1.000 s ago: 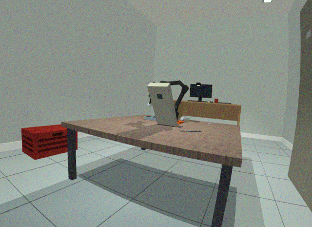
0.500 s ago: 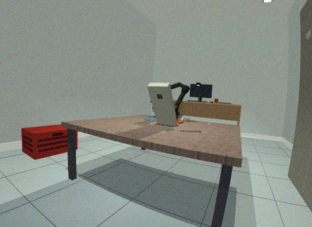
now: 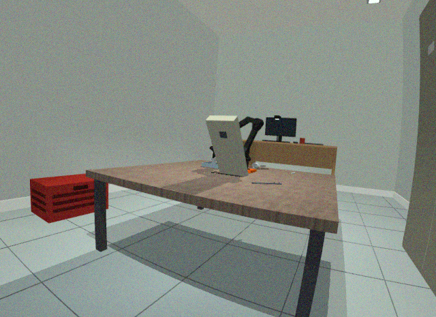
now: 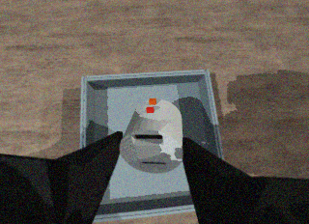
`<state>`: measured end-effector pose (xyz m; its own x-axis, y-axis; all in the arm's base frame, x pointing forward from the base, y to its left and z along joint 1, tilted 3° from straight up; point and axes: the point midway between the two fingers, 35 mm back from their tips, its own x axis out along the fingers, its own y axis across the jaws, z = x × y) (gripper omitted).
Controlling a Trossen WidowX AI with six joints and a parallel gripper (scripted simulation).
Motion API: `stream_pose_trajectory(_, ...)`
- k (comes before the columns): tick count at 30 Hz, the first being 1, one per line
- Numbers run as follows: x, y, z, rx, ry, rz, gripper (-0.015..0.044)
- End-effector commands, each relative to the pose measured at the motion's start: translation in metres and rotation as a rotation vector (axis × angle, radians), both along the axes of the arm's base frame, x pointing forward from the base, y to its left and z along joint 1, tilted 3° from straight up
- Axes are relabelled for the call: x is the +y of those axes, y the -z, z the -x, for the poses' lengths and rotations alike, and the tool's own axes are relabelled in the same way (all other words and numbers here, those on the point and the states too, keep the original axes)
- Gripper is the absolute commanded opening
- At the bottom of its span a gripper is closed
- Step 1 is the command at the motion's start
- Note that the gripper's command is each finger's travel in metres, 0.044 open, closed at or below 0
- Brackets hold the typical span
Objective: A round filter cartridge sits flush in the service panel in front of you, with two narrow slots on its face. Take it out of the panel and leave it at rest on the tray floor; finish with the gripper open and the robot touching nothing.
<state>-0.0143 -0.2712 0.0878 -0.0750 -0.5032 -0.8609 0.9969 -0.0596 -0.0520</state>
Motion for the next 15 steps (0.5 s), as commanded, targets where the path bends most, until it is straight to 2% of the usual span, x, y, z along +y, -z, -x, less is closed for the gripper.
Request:
stream_pose_trajectory(1,0.000,0.014,0.000,-0.001,-0.005,0.005,0.0000)
stream_pose_trajectory(7,0.002,0.028,0.001,-0.001,-0.005,0.005,0.0000)
stream_pose_trajectory(15,0.004,0.026,0.001,0.000,0.000,-0.006,0.0210)
